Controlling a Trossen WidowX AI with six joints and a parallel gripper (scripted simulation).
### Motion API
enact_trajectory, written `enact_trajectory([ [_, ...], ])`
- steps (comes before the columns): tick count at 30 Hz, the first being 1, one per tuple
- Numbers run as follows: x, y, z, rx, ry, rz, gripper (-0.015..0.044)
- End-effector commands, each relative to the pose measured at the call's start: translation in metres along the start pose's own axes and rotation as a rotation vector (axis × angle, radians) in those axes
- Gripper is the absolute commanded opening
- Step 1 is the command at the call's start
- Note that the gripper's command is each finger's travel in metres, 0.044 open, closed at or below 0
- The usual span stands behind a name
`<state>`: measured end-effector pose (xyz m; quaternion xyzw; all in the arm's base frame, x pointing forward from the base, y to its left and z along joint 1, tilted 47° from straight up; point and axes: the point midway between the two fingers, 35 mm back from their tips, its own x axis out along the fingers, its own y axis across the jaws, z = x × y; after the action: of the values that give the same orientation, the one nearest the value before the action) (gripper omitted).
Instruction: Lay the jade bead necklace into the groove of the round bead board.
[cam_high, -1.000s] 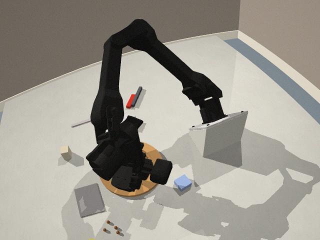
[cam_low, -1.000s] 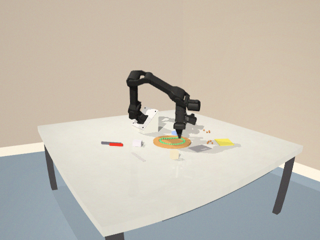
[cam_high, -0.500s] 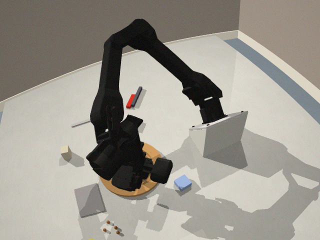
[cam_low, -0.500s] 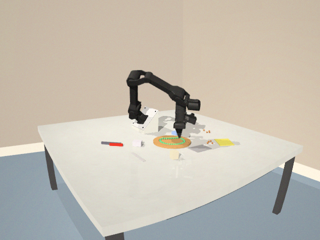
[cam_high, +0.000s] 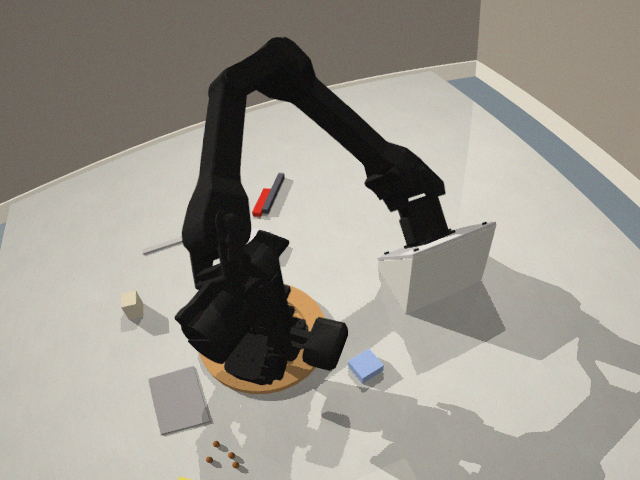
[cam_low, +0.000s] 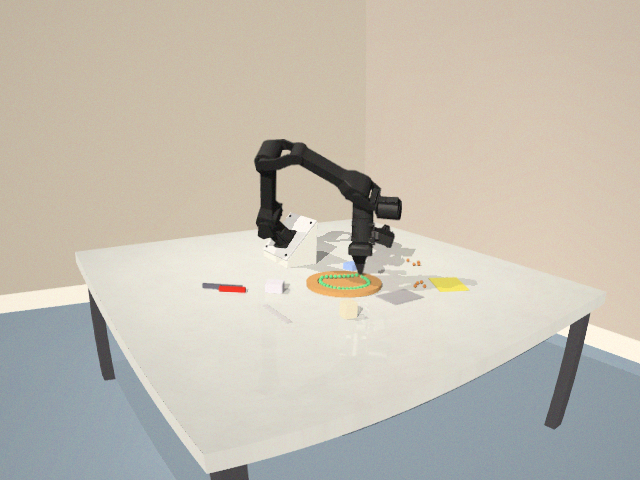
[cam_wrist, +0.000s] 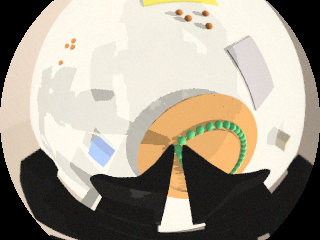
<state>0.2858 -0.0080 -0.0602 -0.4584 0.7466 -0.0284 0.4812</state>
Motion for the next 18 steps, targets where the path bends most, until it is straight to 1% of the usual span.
enact_trajectory([
  [1,0.0064,0.0016,-0.0002,-0.002,0.004,0.005,0.0000],
  [4,0.0075,0.0016,-0.0002,-0.002,0.004,0.005,0.0000],
  [18,0.0023,0.0007,0.0002,0.003,0.000,0.004,0.0368],
])
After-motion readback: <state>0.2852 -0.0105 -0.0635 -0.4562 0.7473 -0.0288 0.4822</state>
